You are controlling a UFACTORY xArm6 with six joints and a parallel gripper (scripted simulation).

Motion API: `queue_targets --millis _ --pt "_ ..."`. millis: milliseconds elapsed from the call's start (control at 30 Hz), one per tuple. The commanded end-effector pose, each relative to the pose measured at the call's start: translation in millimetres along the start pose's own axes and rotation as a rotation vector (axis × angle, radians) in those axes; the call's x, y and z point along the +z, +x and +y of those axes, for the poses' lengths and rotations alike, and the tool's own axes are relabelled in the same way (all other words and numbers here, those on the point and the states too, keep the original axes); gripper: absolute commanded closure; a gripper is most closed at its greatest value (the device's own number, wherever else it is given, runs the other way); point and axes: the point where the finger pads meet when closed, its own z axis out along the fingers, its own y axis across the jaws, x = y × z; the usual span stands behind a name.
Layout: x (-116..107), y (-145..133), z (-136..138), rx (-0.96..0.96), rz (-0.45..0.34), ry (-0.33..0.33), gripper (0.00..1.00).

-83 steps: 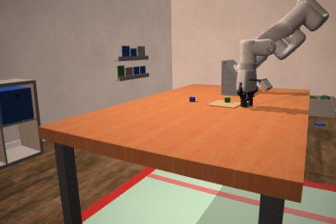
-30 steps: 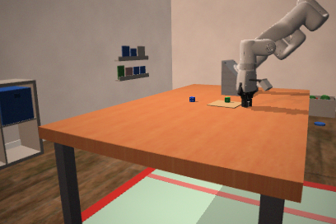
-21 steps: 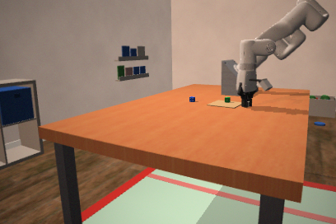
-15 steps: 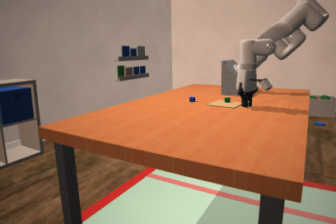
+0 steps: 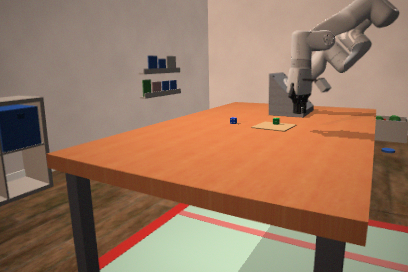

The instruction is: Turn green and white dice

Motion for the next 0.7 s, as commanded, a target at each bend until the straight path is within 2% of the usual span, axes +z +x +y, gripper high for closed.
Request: queue_targets --millis 0,133,467,600,667 --pt "-29.9 1.1 -0.7 -0.001 0.002 0.002 0.79" --pt "-36.6 1.1 -0.7 -0.001 0.002 0.002 0.79" --pt "-37.0 1.4 -1.0 0.008 0.002 0.002 0.79" --pt "-36.2 2.9 -2.9 0.057 0.002 0.002 0.79" --pt "-34.5 5.9 -6.9 0.158 0.001 0.002 0.79"
